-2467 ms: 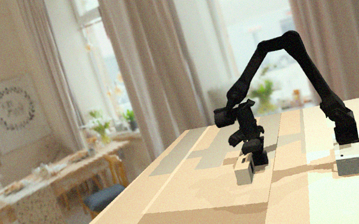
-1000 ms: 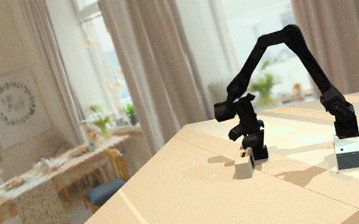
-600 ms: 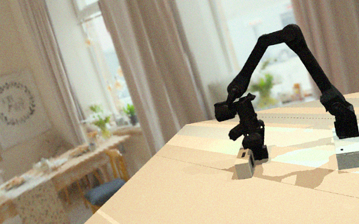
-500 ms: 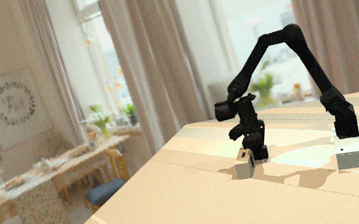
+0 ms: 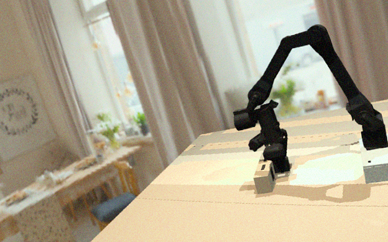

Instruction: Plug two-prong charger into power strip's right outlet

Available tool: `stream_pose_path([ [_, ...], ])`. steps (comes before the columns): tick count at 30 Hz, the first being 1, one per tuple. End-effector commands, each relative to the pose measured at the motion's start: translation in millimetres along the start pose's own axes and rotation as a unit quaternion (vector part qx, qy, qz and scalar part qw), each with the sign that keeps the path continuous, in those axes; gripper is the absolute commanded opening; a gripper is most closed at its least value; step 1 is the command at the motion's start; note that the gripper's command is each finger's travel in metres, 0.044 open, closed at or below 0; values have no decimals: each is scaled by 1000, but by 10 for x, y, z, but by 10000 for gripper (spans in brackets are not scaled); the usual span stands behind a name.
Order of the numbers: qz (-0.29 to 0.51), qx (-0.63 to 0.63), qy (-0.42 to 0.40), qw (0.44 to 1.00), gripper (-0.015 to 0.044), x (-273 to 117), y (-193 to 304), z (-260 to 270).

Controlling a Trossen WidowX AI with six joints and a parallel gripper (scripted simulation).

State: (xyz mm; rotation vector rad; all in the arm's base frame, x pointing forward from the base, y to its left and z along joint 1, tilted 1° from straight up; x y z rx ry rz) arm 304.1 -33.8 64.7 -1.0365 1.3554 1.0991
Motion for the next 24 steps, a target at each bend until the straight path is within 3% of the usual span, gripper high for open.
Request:
stream_pose_path([
  [1, -1, -2, -1, 1000, 440, 10, 21, -2],
  [24, -6, -2, -2, 1000, 440, 15, 113, -24],
])
Point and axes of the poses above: the point midway between the two fingers, 35 mm back from their tips, its own x axis out along the fingers, its own z axis across the jaws, y = z × x, the point moved 6 cm from there along -x, back along the fingers, and after that the axes turned 12 degrees about x, right-handed, at the moved point
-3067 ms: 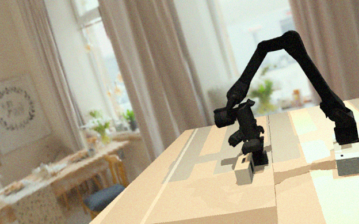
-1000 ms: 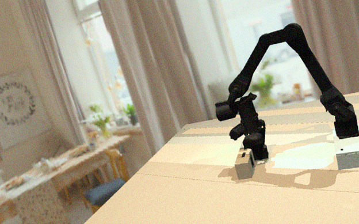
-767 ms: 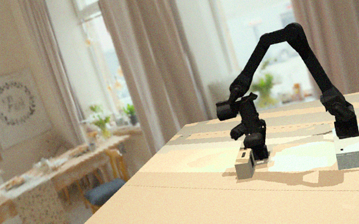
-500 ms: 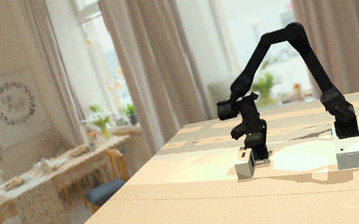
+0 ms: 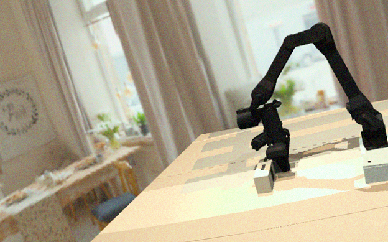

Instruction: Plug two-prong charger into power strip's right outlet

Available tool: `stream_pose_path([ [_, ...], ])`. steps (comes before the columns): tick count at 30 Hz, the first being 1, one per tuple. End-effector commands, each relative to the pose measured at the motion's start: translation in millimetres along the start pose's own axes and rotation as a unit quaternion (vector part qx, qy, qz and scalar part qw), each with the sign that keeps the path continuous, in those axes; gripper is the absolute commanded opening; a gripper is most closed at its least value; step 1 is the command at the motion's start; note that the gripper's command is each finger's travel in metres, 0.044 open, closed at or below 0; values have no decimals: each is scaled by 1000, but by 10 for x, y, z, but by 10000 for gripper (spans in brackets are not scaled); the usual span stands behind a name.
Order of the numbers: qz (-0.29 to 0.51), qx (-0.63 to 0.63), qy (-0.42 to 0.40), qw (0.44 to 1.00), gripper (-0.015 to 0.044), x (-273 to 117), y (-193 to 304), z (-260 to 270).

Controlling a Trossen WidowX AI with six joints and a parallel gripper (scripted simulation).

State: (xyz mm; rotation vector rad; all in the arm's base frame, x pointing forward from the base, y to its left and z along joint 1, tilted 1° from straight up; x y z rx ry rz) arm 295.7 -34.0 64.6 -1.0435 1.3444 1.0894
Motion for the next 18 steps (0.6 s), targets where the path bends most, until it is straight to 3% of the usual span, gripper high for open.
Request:
stream_pose_path([
  [1, 1, -2, -2, 1000, 440, 8, 43, -7],
  [18, 2, -2, -1, 1000, 440, 13, 239, -55],
])
Point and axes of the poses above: the point midway between the two fingers, 35 mm back from their tips, its own x axis out along the fingers, its own z axis across the jaws, y = z × x, the point moved 6 cm from there along -x, back along the fingers, and after that the axes turned 12 degrees about x, right-handed, at the moved point
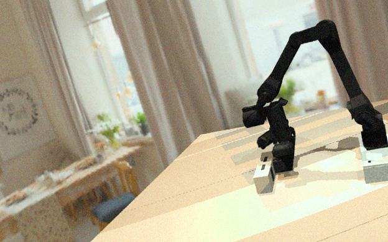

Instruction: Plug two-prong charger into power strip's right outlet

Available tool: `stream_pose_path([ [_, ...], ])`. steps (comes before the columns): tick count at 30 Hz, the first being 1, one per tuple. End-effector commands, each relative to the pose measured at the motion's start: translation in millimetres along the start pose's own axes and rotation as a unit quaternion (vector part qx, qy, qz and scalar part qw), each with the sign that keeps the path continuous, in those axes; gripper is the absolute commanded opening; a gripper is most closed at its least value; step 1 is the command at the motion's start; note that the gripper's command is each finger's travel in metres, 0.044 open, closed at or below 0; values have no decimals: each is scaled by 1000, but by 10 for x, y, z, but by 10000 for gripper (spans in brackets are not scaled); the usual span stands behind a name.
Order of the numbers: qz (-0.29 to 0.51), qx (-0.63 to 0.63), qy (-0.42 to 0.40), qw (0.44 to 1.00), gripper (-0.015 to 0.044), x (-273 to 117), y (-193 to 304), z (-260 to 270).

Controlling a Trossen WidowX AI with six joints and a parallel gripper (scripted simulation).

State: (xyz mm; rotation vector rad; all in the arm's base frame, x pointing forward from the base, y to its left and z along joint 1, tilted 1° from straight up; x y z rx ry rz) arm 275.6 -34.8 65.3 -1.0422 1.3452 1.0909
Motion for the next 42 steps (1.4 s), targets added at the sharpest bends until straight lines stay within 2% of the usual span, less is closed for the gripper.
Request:
stream_pose_path([
  [1, 1, -2, -1, 1000, 440, 10, 56, -10],
  [29, -3, 0, -2, 1000, 440, 20, 330, -70],
  [39, -250, 1, -57, 967, 440, -550, 480, -107],
  [42, -288, -1, -63, 955, 440, -632, 518, -112],
])
Point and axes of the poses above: the point midway between the two fingers, 35 mm back from their tips, its own x axis out along the fingers, its own z axis across the jaws, y = z × x, the point moved 6 cm from there along -x, back along the fingers, and after that the axes turned 12 degrees about x, right-handed, at the moved point
